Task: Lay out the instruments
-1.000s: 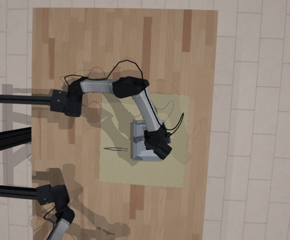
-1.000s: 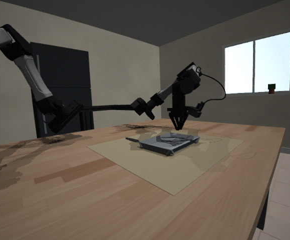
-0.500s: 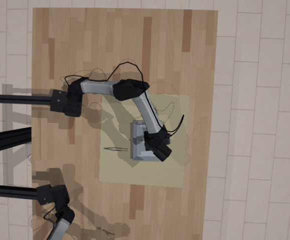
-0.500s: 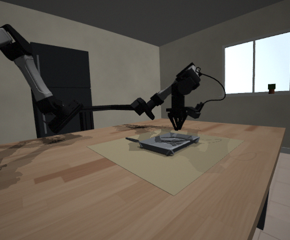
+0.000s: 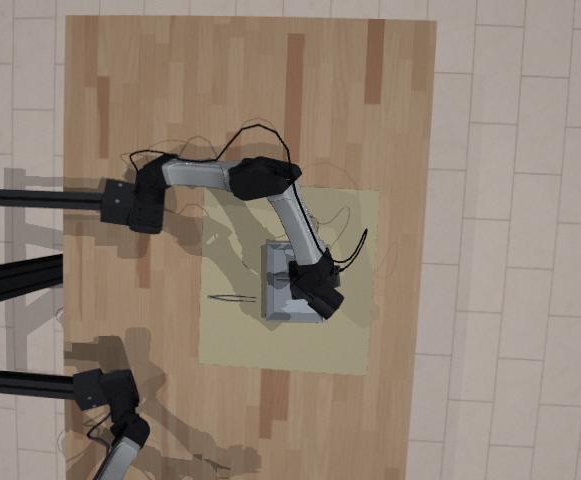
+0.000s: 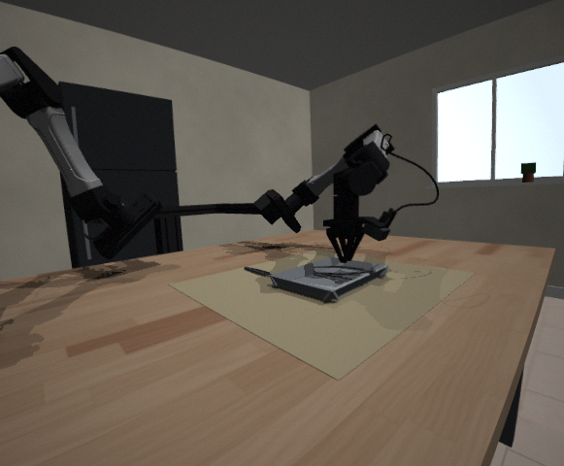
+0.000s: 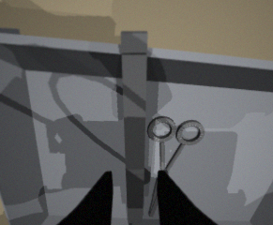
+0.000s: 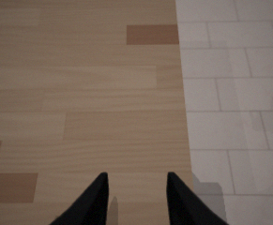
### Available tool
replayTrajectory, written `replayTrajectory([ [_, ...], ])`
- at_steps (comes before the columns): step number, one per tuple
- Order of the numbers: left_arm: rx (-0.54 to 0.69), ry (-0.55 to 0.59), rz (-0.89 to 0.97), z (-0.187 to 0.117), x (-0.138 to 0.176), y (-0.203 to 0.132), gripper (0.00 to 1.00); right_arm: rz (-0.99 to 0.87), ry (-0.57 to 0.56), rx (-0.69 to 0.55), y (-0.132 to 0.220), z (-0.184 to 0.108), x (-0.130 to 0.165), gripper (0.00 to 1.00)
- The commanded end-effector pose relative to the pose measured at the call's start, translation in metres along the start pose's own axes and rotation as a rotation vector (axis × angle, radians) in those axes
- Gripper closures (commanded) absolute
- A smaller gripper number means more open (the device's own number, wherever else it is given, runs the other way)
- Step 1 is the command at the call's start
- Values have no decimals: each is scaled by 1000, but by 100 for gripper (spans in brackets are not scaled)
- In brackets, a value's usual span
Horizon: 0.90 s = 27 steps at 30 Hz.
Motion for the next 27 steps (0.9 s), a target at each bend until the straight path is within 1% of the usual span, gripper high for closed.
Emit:
replayTrajectory([
  [1,-17,8,-6,23,-1,3,74,-6,-16,5,-1,-3,-5,67],
  [3,-10,-6,-1,19,-2,1,74,-6,-16,5,-1,-3,-5,67],
  [4,-5,-14,-14,16,-7,5,74,-6,-16,5,-1,-3,-5,67],
  [5,2,-23,-14,8,-8,3,74,-6,-16,5,-1,-3,-5,67],
  [7,2,-23,-14,8,-8,3,74,-6,-16,5,-1,-3,-5,67],
  [9,-20,9,-6,34,-1,5,74,-6,-16,5,-1,-3,-5,67],
  [11,-20,7,-7,36,-2,5,74,-6,-16,5,-1,-3,-5,67],
  [13,-6,-19,-10,26,-7,4,74,-6,-16,5,-1,-3,-5,67],
  [14,-5,-21,-15,28,-8,5,74,-6,-16,5,-1,-3,-5,67],
  [15,-15,-4,-18,39,-7,7,74,-6,-16,5,-1,-3,-5,67],
  [17,-21,4,-5,46,-2,5,74,-6,-16,5,-1,-3,-5,67],
  [18,-19,0,-1,45,-2,3,74,-6,-16,5,-1,-3,-5,67],
  [20,23,-55,-19,12,-15,-2,74,-6,-16,5,-1,-3,-5,67],
  [21,26,-60,-30,10,-19,1,74,-6,-16,5,-1,-3,-5,67],
  [22,23,-56,-27,12,-17,0,100,-6,-16,5,-1,-3,-5,67],
  [24,23,-56,-27,12,-17,0,100,-6,-16,5,-1,-3,-5,67],
  [25,12,-37,-7,21,-9,-3,100,-6,-16,5,-1,-3,-5,67],
  [27,17,-47,-13,17,-13,-4,100,-6,-16,5,-1,-3,-5,67],
])
Point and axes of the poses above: on each arm, the point where the finger pads meet when closed, its own z axis out along the fingers, its own y axis across the jaws, x = y × z, the point moved 4 cm from there along -z, back along the fingers, and after that the axes turned 8 degrees about z, right-handed, at the moved point
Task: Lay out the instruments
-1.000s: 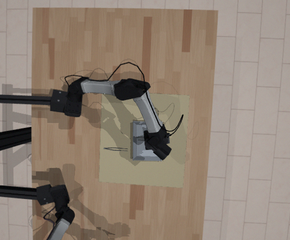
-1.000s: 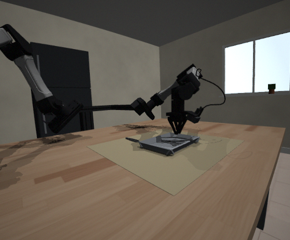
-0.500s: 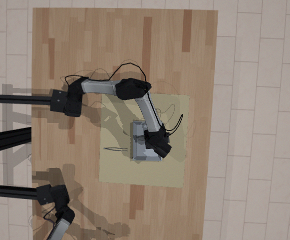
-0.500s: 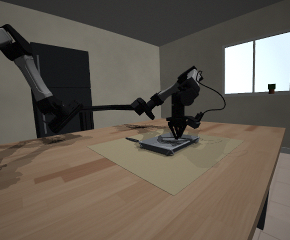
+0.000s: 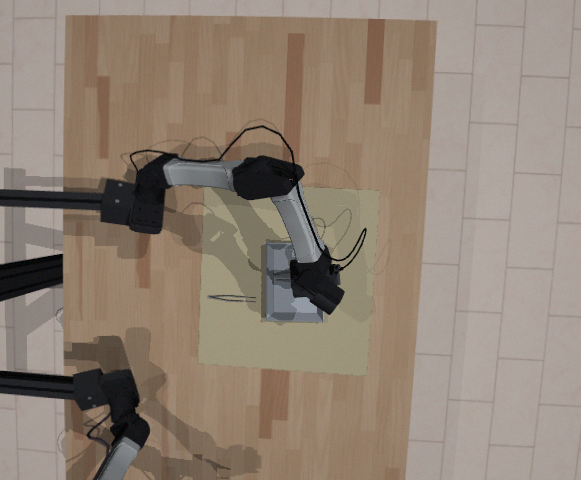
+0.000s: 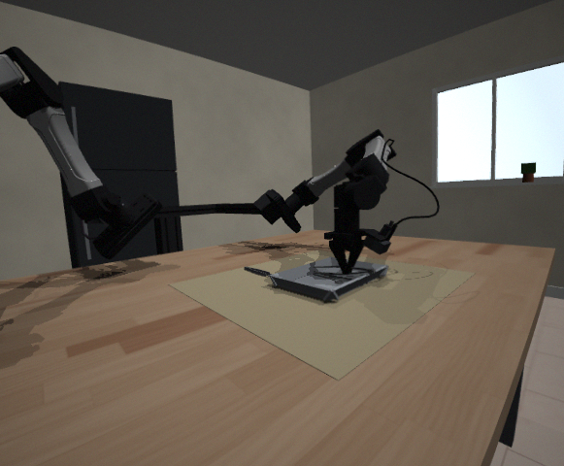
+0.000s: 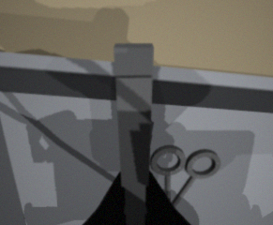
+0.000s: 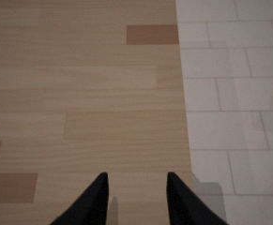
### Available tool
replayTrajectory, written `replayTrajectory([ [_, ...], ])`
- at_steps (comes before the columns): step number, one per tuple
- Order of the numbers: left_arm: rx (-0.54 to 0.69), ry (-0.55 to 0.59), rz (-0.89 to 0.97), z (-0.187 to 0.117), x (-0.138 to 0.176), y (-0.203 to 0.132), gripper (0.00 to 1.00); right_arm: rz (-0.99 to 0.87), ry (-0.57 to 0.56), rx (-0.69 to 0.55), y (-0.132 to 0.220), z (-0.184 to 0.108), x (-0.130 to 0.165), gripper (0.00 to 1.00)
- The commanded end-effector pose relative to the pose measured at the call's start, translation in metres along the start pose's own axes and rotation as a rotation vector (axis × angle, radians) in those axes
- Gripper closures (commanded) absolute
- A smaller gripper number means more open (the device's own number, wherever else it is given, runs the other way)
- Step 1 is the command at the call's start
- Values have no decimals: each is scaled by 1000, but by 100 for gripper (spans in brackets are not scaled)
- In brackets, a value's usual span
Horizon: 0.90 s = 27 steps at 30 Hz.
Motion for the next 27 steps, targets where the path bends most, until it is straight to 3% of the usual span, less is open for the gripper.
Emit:
replayTrajectory([
  [1,18,-36,-15,-11,-10,-4,100,-6,-16,5,-1,-3,-5,67],
  [9,18,-36,-15,-11,-10,-4,100,-6,-16,5,-1,-3,-5,67],
  [12,33,-59,0,-31,-9,-10,100,-6,-16,5,-1,-3,-5,67],
  [15,21,-37,-3,-21,-7,-6,100,-6,-16,5,-1,-3,-5,67],
  [16,38,-65,-6,-36,-11,-9,100,-6,-16,5,-1,-3,-5,67],
  [27,44,-60,-4,-44,-10,-10,100,-6,-16,5,-1,-3,-5,67],
])
Point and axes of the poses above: on each arm, the point where the finger pads meet when closed, its own z axis out along the fingers, its own y axis across the jaws, x = y × z, the point moved 4 cm from there along -z, back along the fingers, and after that the axes turned 8 degrees about z, right-handed, at the moved point
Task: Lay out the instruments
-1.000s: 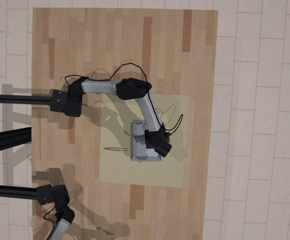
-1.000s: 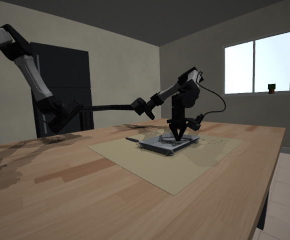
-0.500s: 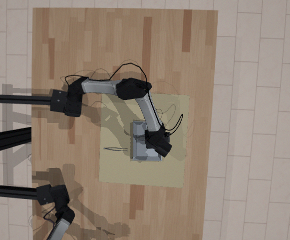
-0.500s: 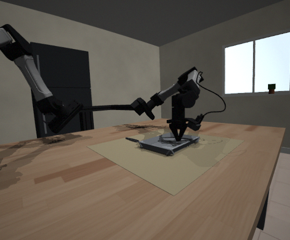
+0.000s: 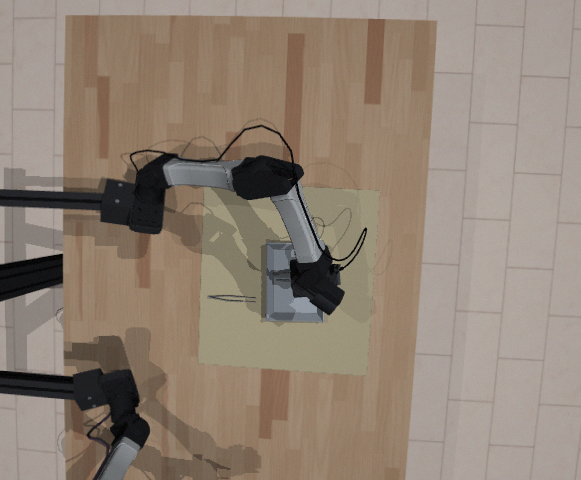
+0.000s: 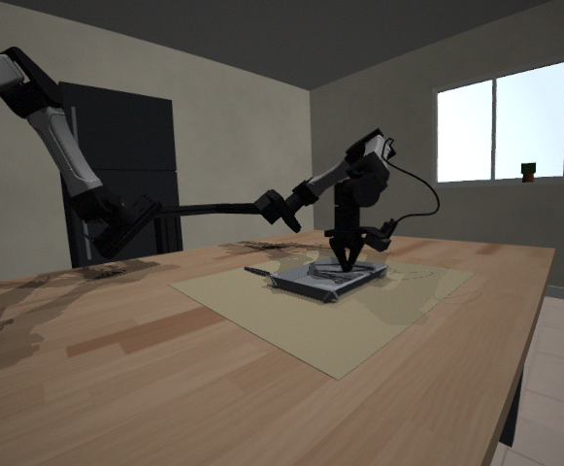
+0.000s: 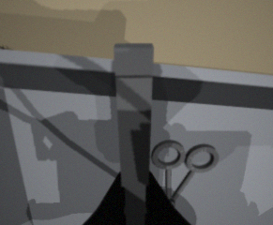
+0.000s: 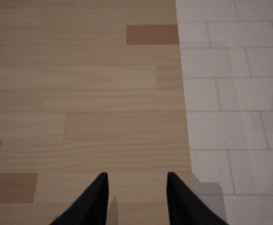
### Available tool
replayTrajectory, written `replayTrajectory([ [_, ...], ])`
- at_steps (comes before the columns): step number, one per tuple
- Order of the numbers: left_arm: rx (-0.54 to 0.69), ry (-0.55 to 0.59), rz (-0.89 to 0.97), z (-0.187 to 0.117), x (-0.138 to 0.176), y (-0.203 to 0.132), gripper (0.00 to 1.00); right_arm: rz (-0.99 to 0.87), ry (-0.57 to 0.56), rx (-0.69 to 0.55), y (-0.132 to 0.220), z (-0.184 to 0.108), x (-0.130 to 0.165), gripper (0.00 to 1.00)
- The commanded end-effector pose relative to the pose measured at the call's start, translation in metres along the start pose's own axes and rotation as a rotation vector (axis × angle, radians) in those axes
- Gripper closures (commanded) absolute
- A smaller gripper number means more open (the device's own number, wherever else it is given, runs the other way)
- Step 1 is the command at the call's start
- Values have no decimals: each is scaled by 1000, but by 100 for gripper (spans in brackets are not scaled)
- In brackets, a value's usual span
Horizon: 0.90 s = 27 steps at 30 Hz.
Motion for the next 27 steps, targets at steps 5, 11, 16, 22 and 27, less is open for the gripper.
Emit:
replayTrajectory([
  [5,36,-54,12,-34,-4,-15,100,-6,-16,5,-1,-3,-5,67],
  [11,49,-64,-4,-48,-9,-11,100,-6,-16,5,-1,-3,-5,67],
  [16,49,-62,-3,-56,-9,-11,100,-6,-16,5,-1,-3,-5,67],
  [22,36,-56,13,-56,-3,-16,100,-6,-16,5,-1,-3,-5,67],
  [27,48,-59,2,-69,-6,-13,100,-6,-16,5,-1,-3,-5,67],
])
Point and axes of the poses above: on each arm, the point where the finger pads meet when closed, its own z axis out along the fingers, its own y axis across the jaws, x = y × z, the point moved 4 cm from there along -z, back along the fingers, and after that the axes turned 8 degrees about z, right-handed, at the moved point
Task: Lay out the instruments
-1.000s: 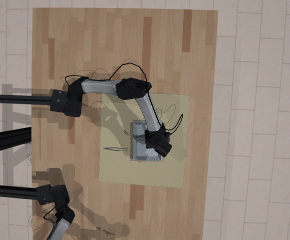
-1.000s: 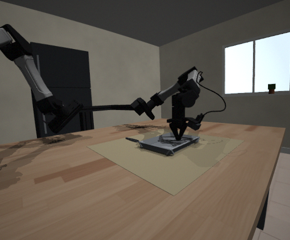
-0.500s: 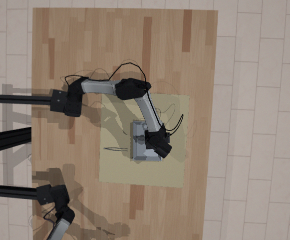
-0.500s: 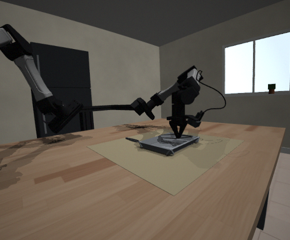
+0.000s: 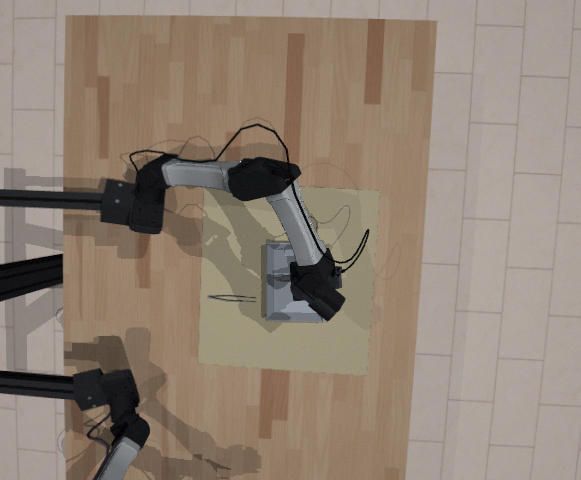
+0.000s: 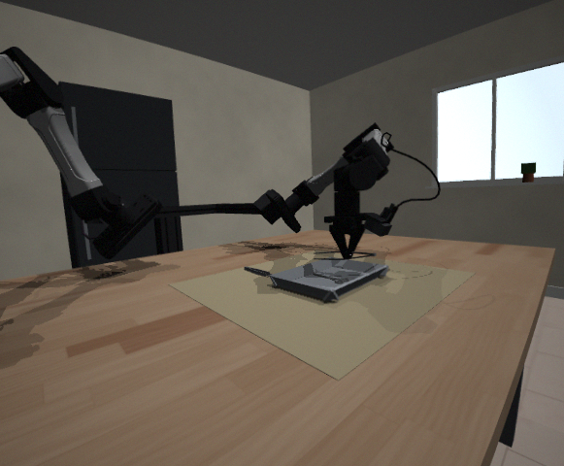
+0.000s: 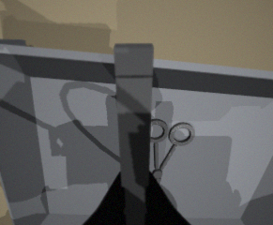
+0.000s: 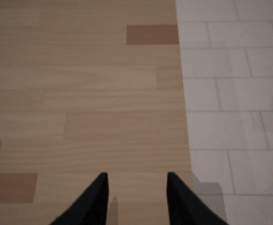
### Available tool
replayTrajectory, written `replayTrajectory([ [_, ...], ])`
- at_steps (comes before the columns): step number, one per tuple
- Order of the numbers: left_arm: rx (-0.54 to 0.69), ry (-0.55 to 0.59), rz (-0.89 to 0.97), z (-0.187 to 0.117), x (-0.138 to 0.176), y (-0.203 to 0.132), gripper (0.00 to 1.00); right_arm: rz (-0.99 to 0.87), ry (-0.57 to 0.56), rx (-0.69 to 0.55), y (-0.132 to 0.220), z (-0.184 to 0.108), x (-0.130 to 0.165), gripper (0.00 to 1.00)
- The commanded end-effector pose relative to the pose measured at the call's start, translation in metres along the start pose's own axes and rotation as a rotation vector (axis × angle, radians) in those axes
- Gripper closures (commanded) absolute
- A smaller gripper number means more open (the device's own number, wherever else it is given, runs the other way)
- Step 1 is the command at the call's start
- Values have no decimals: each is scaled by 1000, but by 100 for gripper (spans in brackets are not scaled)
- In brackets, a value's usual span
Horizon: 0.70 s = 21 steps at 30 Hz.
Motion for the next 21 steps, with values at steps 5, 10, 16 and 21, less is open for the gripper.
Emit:
replayTrajectory([
  [5,46,-54,-3,-49,-6,-9,100,-6,-16,5,-1,-3,-5,67],
  [10,43,-50,3,-54,-4,-11,100,-6,-16,5,-1,-3,-5,67],
  [16,40,-47,8,-59,-2,-12,100,-6,-16,5,-1,-3,-5,67],
  [21,31,-37,24,-62,4,-17,100,-6,-16,5,-1,-3,-5,67],
])
Point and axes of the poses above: on each arm, the point where the finger pads meet when closed, its own z axis out along the fingers, its own y axis across the jaws, x = y × z, the point moved 4 cm from there along -z, back along the fingers, and after that the axes turned 8 degrees about z, right-handed, at the moved point
